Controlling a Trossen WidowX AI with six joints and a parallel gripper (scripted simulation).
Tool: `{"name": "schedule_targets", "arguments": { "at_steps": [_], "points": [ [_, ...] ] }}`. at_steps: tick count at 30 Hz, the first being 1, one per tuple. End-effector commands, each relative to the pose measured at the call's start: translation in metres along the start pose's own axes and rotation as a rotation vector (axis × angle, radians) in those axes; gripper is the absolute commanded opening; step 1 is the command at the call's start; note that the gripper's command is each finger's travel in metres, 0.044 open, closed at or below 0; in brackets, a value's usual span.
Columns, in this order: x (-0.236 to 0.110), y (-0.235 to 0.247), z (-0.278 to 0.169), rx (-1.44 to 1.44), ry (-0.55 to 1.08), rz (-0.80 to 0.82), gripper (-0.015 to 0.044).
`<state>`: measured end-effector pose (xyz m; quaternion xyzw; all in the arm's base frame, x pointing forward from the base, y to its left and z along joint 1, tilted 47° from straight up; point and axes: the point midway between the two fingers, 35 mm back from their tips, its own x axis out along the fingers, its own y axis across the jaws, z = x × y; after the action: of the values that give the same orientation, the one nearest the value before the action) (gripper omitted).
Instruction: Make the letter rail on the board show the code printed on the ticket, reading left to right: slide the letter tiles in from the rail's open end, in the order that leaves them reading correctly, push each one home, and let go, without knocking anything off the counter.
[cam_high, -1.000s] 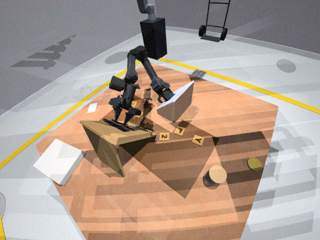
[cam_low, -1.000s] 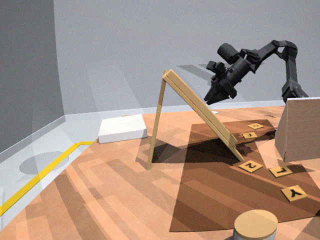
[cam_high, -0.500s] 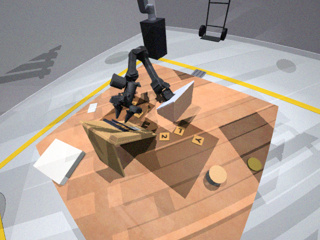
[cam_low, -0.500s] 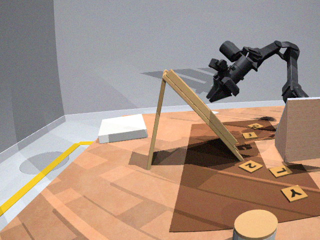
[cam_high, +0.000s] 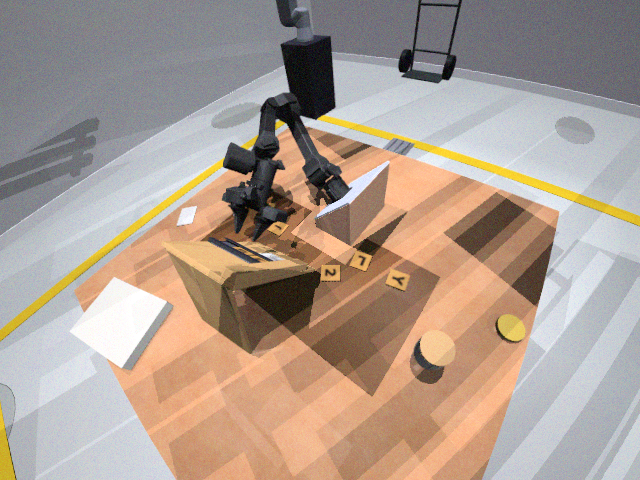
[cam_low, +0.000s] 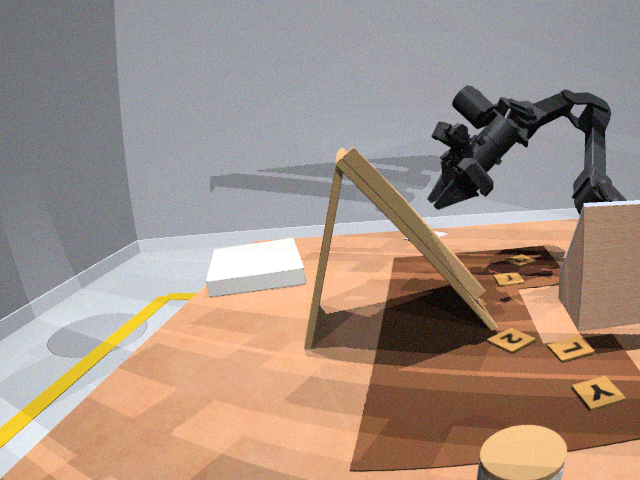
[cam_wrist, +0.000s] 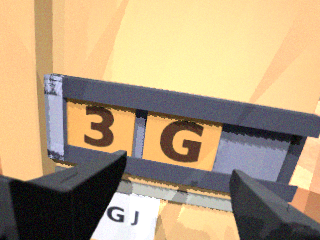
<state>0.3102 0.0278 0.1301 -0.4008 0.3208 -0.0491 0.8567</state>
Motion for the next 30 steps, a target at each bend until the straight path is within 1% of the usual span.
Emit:
{"name": "schedule_targets", "arguments": {
  "at_steps": [1, 4, 15, 24, 26, 30],
  "points": [
    [-0.003, -0.001, 0.001, 0.004, -0.002, -0.003, 0.0295],
    [-0.004, -0.002, 0.001, 0.004, -0.002, -0.003, 0.0295],
    [-0.002, 0.000, -0.001, -0.001, 0.001, 0.001, 0.0006],
    [-0.002, 0.000, 0.000, -0.001, 0.007, 0.003, 0.0000],
    [0.001, -0.002, 0.002, 0.004, 0.059, 0.016, 0.0000],
    [0.009, -0.007, 0.009, 0.017, 0.218, 0.041, 0.0000]
  ]
}}
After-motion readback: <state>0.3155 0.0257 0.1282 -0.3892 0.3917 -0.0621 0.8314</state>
